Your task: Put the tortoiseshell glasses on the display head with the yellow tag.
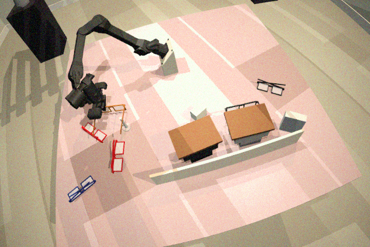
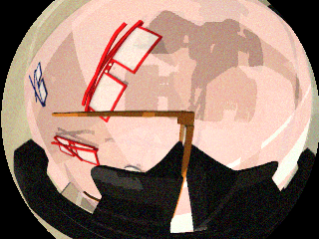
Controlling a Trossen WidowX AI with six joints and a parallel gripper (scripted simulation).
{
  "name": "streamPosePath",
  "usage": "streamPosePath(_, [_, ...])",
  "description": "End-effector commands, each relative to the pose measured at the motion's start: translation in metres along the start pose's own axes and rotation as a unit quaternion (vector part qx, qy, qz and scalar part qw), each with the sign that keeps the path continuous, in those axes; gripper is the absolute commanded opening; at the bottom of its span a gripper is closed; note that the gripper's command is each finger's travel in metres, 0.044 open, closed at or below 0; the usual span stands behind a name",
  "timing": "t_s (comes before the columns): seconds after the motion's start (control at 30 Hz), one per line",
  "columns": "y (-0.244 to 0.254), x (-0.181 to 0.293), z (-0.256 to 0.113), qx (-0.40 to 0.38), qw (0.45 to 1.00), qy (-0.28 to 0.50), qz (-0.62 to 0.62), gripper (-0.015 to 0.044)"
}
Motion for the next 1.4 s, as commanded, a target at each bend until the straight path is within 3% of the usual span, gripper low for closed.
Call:
streamPosePath(0.0, [-0.001, -0.004, -0.002, -0.003, 1.000, -0.002, 0.002, 0.0000])
streamPosePath(0.87, [0.000, 0.004, -0.003, -0.002, 1.000, -0.001, 0.002, 0.0000])
streamPosePath(1.37, [0.001, 0.012, -0.061, -0.002, 1.000, 0.001, 0.002, 0.0000])
Point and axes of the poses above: the point midway between the two fingers, 35 mm back from their tips, its own z axis out along the fingers, its own y axis across the jaws, x = y × z, the point moved 6 cm from there along -z, back along the fingers, and after that the axes turned 7 degrees about -z, right-handed, at the moved point
